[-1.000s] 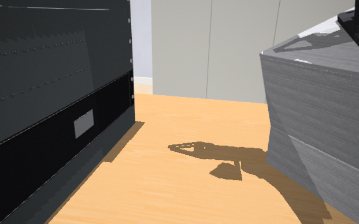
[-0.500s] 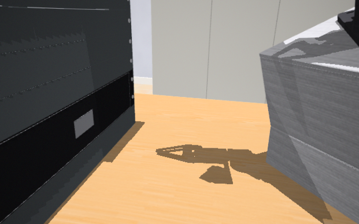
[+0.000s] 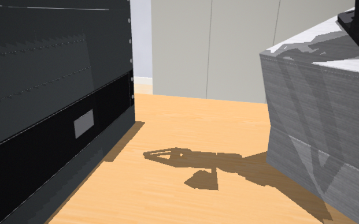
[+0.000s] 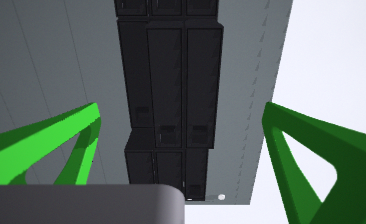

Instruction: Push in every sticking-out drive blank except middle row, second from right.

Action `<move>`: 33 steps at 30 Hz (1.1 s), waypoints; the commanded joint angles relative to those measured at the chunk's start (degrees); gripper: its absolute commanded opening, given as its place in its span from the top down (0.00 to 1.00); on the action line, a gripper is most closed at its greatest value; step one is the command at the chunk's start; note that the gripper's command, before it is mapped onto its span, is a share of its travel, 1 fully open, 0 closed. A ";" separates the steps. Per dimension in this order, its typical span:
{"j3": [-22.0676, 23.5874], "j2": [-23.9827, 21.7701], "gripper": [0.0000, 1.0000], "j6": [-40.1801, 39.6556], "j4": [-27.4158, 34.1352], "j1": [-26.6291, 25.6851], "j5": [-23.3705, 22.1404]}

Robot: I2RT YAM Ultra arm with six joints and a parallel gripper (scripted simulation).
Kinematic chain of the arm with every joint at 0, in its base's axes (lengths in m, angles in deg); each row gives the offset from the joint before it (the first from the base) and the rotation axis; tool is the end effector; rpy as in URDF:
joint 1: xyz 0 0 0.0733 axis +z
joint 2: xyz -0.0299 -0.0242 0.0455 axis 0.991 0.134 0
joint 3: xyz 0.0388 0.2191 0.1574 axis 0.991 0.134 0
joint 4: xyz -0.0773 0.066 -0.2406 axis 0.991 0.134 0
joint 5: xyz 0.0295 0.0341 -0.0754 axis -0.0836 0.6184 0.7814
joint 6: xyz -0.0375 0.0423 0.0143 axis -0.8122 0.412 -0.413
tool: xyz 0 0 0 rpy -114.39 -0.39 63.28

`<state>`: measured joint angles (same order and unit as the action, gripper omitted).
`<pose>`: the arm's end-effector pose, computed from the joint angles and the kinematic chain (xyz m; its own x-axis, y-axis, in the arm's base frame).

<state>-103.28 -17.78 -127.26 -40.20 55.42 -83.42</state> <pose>0.1129 -0.0293 0.2987 0.2116 -0.9638 -0.1623 0.2428 0.2127 -0.9465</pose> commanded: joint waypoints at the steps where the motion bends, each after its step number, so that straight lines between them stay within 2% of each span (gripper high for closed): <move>1: -2.54 -0.02 0.00 -2.68 4.89 3.17 7.84; 7: -3.53 1.07 0.00 -4.08 5.73 7.80 12.94; 10: -3.74 2.02 0.00 -4.49 5.88 8.99 14.26; 12: -3.84 0.96 0.00 -4.55 5.87 9.43 14.79; 33: -3.90 1.20 0.00 -4.25 5.91 9.74 15.35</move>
<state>-105.12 -16.51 -131.74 -35.50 64.69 -68.75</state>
